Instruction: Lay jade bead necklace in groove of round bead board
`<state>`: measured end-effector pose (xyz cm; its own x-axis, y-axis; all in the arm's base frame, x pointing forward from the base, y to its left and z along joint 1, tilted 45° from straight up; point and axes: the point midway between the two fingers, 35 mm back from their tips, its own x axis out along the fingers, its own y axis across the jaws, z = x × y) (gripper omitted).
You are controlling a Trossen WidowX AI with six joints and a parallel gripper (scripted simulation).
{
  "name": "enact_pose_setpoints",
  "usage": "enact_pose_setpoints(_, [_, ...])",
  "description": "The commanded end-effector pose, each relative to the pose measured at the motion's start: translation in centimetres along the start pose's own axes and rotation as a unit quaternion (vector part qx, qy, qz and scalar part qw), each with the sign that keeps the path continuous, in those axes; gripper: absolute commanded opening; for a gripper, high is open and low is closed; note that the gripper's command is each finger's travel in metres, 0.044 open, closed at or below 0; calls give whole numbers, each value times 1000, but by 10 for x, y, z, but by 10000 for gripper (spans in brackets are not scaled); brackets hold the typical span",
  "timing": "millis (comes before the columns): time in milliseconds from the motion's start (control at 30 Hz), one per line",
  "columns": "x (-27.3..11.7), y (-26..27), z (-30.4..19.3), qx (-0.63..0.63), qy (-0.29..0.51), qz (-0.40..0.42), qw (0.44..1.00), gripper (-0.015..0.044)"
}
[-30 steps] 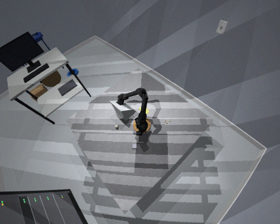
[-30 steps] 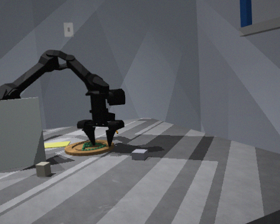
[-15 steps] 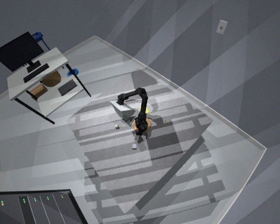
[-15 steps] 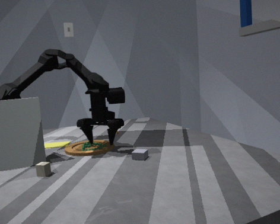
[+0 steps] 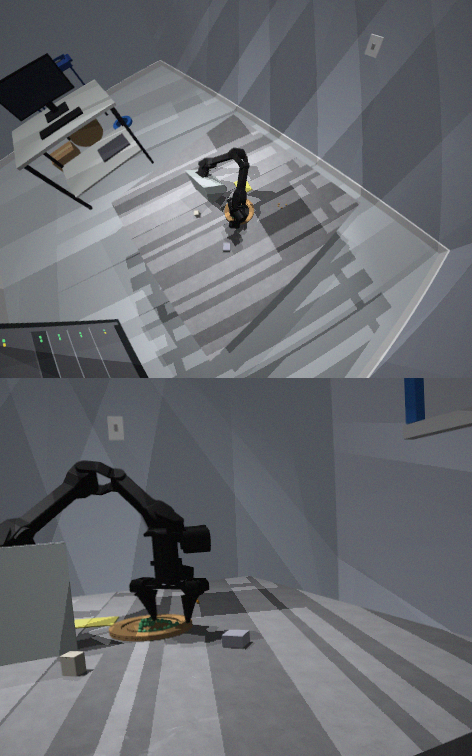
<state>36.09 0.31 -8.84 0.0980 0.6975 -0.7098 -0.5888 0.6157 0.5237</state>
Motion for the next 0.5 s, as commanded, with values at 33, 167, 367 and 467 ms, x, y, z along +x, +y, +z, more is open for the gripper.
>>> enact_pose_setpoints(33, [-1,0,1,-4,-1,-1,1000,440])
enact_pose_setpoints(167, [-1,0,1,-4,-1,-1,1000,440])
enact_pose_setpoints(367, [-15,24,-20,-113,0,-1,994,282])
enact_pose_setpoints(467, [-24,41,-34,-186,0,0,983,204])
